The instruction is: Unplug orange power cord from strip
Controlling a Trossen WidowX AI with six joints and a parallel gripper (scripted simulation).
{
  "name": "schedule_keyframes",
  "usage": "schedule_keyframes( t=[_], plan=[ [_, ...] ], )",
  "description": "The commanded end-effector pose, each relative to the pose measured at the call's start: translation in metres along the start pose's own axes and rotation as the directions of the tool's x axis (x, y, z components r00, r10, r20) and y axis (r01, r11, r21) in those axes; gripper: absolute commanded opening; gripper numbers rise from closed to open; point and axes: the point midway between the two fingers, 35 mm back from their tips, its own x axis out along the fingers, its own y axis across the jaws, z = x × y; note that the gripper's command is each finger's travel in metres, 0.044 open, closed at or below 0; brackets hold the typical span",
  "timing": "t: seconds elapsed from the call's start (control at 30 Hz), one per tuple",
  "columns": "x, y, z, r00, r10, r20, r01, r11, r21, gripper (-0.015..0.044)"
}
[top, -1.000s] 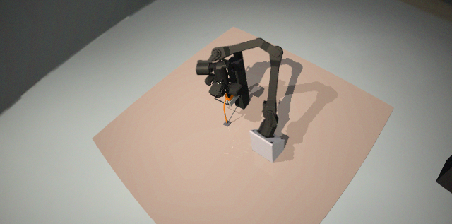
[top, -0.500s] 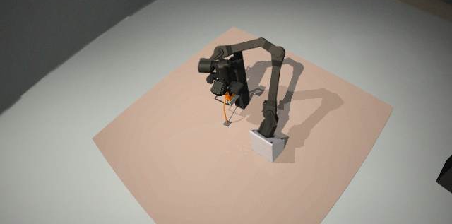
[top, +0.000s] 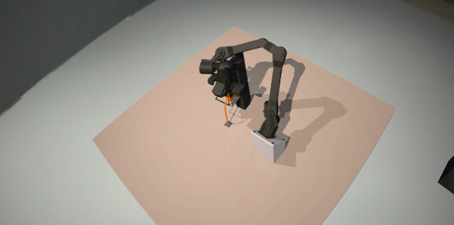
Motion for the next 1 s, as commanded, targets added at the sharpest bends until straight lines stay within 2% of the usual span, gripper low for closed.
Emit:
schedule_keyframes(
  t=[0.0, 0.97],
  plan=[
    [0.000, 0.000, 0.000, 1.000, -0.001, 0.000, 0.001, 1.000, 0.003, 0.0008],
    [-0.002, -0.002, 0.042, 1.000, -0.003, 0.003, 0.003, 1.000, -0.001, 0.0000]
  ],
)
